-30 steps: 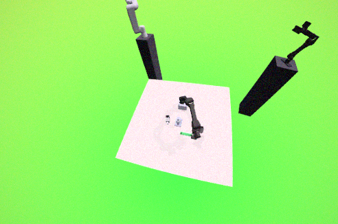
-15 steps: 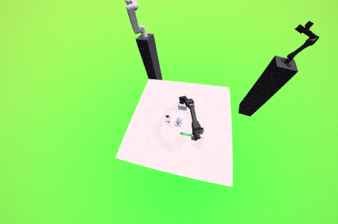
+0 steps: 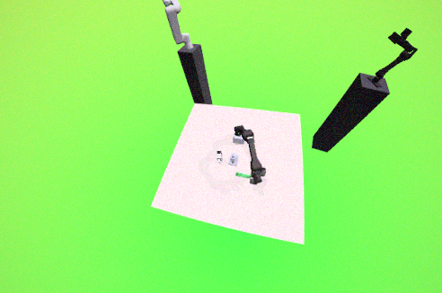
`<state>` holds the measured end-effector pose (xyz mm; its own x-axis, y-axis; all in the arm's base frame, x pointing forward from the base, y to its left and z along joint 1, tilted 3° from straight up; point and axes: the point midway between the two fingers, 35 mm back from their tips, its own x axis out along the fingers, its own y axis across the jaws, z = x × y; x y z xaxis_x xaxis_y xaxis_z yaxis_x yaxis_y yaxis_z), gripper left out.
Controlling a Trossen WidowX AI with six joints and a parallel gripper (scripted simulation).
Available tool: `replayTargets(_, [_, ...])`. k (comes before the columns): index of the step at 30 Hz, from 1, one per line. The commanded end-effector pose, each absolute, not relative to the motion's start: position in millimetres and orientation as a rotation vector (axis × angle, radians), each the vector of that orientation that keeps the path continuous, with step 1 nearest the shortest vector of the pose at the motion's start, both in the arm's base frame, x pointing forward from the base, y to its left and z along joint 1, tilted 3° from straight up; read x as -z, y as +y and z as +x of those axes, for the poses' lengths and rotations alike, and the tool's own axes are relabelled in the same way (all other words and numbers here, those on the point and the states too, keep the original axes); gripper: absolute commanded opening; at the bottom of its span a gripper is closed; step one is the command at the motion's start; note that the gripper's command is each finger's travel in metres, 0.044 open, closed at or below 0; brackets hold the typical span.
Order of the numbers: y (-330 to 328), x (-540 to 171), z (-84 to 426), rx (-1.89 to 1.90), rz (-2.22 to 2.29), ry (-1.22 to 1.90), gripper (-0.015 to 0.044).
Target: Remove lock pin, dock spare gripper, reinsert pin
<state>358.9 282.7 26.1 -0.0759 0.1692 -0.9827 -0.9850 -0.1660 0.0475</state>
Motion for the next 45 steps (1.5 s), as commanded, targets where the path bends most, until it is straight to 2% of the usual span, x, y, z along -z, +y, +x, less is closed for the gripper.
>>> replayTargets(1, [282.7,-18.7,358.3,-1.45,-1.16,1.044,0.0])
replayTargets(33, [284.6,10.1,359.3,-1.447,-1.161,1.035,0.0])
replayTargets(40, [284.4,9.7,359.1,-1.45,-1.163,1.035,0.0184])
replayTargets(41, [284.4,9.7,359.1,-1.45,-1.163,1.035,0.02])
replayTargets(45, [284.4,9.7,359.1,-1.45,-1.163,1.035,0.02])
